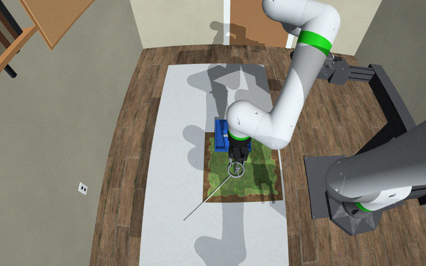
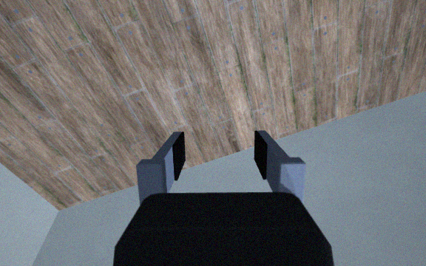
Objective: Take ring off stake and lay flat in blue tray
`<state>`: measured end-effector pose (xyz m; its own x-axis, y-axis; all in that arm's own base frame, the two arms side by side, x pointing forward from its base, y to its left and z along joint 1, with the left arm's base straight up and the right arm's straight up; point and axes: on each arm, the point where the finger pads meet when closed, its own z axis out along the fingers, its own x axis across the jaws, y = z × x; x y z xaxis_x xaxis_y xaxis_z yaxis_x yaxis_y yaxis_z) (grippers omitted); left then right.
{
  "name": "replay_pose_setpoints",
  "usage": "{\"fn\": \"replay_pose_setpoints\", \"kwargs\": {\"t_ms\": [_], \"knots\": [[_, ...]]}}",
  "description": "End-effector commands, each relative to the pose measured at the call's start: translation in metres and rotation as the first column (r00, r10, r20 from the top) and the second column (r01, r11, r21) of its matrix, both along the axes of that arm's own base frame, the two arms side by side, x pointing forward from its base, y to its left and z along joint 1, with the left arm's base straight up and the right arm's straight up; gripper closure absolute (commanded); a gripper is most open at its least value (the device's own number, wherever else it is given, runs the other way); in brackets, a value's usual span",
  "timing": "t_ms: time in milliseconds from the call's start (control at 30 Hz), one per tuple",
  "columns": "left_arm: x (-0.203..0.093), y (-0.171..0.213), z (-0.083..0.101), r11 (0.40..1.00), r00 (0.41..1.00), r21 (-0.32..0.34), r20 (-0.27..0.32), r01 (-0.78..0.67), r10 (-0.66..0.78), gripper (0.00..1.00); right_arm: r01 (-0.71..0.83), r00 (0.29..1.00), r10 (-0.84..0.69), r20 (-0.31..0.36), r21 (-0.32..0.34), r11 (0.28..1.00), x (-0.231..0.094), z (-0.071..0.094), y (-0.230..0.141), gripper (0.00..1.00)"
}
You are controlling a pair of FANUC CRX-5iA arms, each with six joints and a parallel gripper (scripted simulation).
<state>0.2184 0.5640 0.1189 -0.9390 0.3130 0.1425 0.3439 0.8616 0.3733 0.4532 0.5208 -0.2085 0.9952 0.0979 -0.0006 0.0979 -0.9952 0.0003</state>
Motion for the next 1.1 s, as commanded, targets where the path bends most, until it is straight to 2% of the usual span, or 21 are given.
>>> {"fn": "replay_pose_setpoints", "kwargs": {"t_ms": [0,67,467,533,833,1067], "knots": [[-0.034,-0.001,0.02,0.997,0.999,-0.057,-0.013,-0.05,0.049,0.0,0.0,1.0,0.0,0.002,0.002,1.0,0.001,0.002,0.001,0.0],[-0.057,-0.005,0.035,0.992,0.996,-0.097,-0.017,-0.085,0.084,0.0,0.0,1.0,0.0,0.002,0.002,1.0,0.001,0.002,0.001,0.0],[-0.142,-0.04,0.103,0.942,0.977,-0.262,-0.016,-0.209,0.212,0.0,0.0,1.0,0.0,0.002,0.002,1.0,0.001,0.002,0.001,0.0],[-0.142,-0.04,0.103,0.942,0.977,-0.262,-0.016,-0.209,0.212,0.0,0.0,1.0,0.0,0.002,0.002,1.0,0.001,0.002,0.001,0.0],[-0.183,-0.073,0.15,0.896,0.961,-0.36,-0.003,-0.259,0.277,0.0,0.0,1.0,0.0,0.002,0.002,1.0,0.001,0.002,0.001,0.0],[-0.194,-0.085,0.166,0.88,0.955,-0.39,0.004,-0.271,0.296,0.0,0.0,1.0,0.0,0.002,0.002,1.0,0.001,0.002,0.001,0.0]]}}
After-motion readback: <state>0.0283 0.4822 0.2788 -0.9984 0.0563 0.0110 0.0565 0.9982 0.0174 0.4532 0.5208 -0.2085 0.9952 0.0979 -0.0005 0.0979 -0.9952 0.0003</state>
